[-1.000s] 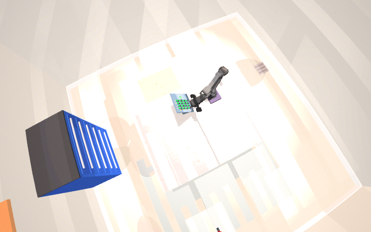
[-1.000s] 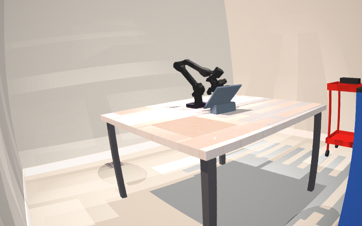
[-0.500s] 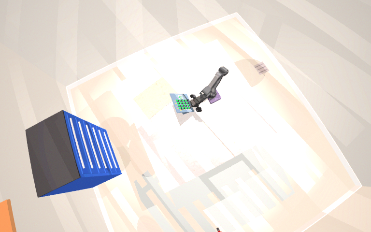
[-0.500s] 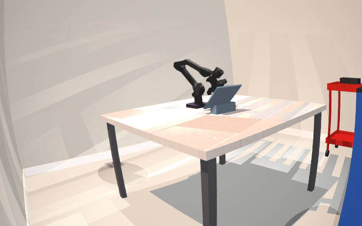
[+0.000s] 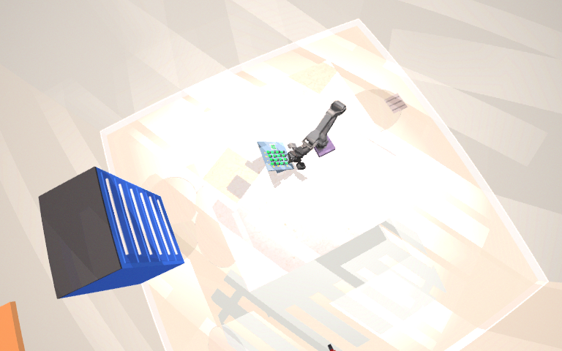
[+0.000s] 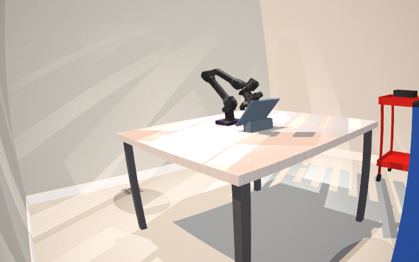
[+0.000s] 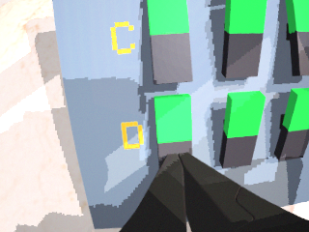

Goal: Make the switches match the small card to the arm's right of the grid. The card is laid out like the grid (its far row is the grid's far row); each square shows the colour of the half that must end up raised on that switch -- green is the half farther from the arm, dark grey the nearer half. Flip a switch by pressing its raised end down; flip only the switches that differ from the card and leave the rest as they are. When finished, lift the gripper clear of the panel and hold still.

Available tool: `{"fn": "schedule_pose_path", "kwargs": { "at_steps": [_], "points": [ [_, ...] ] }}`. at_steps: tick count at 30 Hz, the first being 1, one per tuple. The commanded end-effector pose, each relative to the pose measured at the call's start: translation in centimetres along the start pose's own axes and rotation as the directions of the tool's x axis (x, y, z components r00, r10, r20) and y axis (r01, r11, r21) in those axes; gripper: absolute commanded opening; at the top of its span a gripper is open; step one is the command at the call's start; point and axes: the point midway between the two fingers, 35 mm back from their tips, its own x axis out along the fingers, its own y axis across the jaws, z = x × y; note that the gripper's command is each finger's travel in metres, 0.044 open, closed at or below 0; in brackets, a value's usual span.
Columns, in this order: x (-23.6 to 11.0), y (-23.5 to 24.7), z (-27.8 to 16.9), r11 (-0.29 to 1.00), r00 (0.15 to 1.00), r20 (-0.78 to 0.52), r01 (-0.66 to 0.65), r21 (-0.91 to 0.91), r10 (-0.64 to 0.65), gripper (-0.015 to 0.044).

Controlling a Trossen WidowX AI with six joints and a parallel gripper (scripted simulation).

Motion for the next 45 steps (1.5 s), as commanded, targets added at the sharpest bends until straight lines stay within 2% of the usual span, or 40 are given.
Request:
{"fn": "schedule_pose_path", "kwargs": {
  "at_steps": [1,12,17,19,33,38,45],
  "points": [
    [0.1,0.0,0.0,1.0,1.0,0.001,-0.003,-0.003,0.003,0.0],
    [0.0,0.0,0.1,1.0,1.0,0.001,0.0,0.001,0.0,0.0],
    [-5.4,0.2,0.3,1.0,1.0,-0.026,-0.004,-0.001,0.003,0.0],
    [-6.3,0.0,0.2,1.0,1.0,-0.029,-0.004,-0.003,0.003,0.0],
    [-6.2,-2.8,2.1,1.0,1.0,-0.027,-0.001,-0.005,0.001,0.0],
    [-2.9,-2.8,2.2,1.0,0.999,-0.05,-0.001,-0.005,0.0,0.0],
    [-2.4,-2.8,2.1,1.0,0.999,-0.051,-0.001,-0.005,0.0,0.0]
  ]
}}
